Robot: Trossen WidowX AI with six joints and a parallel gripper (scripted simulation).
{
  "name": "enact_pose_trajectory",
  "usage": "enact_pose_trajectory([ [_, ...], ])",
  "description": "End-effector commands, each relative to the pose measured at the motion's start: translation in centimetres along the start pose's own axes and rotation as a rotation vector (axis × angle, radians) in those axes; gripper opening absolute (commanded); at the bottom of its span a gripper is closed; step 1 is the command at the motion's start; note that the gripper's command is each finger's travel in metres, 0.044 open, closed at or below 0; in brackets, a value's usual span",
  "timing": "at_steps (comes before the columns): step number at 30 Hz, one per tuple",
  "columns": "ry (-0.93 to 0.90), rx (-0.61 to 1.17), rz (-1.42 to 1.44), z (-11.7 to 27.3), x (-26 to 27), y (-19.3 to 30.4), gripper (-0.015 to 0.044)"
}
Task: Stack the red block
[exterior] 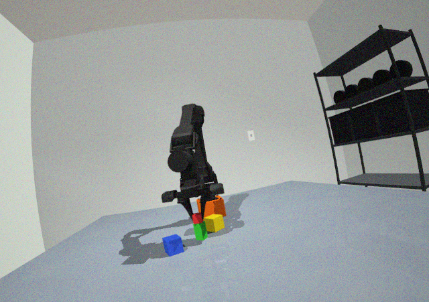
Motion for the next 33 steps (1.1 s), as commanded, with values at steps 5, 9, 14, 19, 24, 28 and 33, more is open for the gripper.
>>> enact_pose_trajectory([
  [5,-0.001,0.002,0.001,-0.09,0.03,0.06,0.0000],
  [9,-0.001,0.002,0.001,-0.15,0.03,0.06,0.0000],
  [14,-0.001,0.002,0.001,-0.20,0.03,0.06,0.0000],
  [19,-0.001,0.002,0.001,-0.20,0.03,0.06,0.0000],
  [24,-0.001,0.002,0.000,-0.10,0.02,0.06,0.0026],
  [28,-0.001,0.002,0.000,-0.10,0.02,0.06,0.0131],
  [33,-0.001,0.002,0.000,-0.10,0.02,0.06,0.0263],
])
Point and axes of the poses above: the point midway between the two fingers, 35 mm back from their tips, its own z axis back along the fingers, its own x axis across the jaws, y = z × x, the point moved 2 cm from there along z, back along the fingers, and after that the axes turned 10 degrees about z, right-handed, at the moved point
